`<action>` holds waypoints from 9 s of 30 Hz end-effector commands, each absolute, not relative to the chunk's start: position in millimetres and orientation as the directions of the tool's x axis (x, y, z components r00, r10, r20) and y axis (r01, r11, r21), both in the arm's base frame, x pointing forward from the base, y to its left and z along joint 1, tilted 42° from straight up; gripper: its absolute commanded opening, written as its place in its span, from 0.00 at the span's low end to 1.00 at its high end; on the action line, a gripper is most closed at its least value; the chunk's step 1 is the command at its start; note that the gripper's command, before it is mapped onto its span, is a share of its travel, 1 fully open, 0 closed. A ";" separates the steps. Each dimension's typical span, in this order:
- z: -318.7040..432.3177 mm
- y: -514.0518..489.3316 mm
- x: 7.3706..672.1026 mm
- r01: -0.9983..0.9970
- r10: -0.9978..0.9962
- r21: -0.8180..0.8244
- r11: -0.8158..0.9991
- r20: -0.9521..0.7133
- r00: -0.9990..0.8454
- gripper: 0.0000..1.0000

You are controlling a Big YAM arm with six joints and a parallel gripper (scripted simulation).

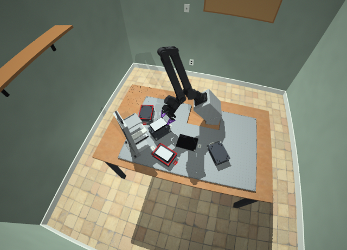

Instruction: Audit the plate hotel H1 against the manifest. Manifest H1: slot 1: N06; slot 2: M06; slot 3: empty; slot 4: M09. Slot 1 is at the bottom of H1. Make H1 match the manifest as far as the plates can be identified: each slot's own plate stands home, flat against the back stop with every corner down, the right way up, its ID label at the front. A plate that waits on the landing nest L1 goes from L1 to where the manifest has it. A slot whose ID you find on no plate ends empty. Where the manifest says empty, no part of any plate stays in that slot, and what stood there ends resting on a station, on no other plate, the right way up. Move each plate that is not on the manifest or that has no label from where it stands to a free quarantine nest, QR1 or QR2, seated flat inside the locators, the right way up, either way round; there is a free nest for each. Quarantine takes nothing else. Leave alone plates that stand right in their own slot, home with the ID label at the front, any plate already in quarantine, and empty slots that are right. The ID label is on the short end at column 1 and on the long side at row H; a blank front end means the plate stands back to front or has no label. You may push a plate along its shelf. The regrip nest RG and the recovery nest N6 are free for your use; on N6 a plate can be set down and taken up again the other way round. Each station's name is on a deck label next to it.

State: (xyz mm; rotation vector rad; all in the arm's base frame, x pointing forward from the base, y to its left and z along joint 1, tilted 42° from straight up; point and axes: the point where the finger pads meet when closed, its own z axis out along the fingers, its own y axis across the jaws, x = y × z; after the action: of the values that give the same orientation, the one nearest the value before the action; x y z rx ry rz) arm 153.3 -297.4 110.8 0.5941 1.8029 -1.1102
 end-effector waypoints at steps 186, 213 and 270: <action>116.0 -288.3 153.2 0.761 -0.069 -0.433 0.483 -0.885 -0.460 1.00; 139.7 -273.1 153.7 0.764 -0.077 -0.433 0.479 -0.887 -0.455 1.00; 171.2 -319.6 200.6 0.767 0.436 -0.433 0.473 -0.641 -0.631 1.00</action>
State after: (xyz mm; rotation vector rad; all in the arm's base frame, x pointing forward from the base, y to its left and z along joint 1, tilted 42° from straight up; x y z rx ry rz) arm 177.9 -307.0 146.9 0.8071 2.0986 -1.0763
